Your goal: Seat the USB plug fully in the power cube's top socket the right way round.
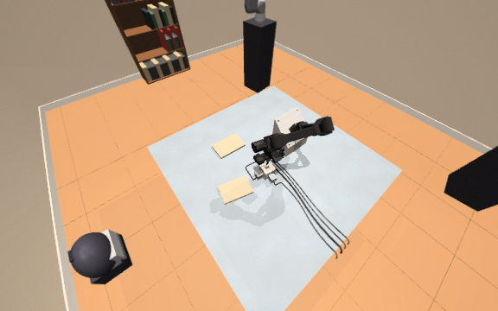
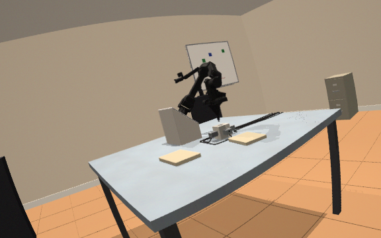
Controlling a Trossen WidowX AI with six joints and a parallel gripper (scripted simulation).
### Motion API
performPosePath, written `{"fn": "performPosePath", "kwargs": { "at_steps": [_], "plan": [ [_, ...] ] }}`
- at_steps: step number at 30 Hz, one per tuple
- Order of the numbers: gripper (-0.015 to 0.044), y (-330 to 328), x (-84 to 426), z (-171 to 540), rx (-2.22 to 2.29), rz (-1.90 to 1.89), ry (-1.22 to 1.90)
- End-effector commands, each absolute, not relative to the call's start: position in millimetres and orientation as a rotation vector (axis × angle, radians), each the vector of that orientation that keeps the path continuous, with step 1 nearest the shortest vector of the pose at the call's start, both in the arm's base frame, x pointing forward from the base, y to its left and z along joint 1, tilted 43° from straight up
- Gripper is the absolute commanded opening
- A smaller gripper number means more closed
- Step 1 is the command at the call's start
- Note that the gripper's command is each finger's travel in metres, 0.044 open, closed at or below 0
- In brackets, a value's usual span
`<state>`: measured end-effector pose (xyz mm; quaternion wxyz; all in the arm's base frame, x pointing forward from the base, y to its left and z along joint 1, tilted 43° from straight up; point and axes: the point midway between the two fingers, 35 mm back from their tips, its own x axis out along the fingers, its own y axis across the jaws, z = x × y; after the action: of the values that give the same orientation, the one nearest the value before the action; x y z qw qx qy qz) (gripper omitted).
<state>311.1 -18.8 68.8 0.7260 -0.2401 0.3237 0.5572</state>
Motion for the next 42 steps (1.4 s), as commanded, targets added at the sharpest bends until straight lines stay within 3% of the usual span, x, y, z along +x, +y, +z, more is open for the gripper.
{"fn": "performPosePath", "kwargs": {
  "at_steps": [1,42],
  "plan": [
    [0.0000,-18.6,310.6,68.3,-0.535,1.233,0.710],
    [0.0000,-14.3,311.7,66.4,-0.500,1.221,0.716]
  ]
}}
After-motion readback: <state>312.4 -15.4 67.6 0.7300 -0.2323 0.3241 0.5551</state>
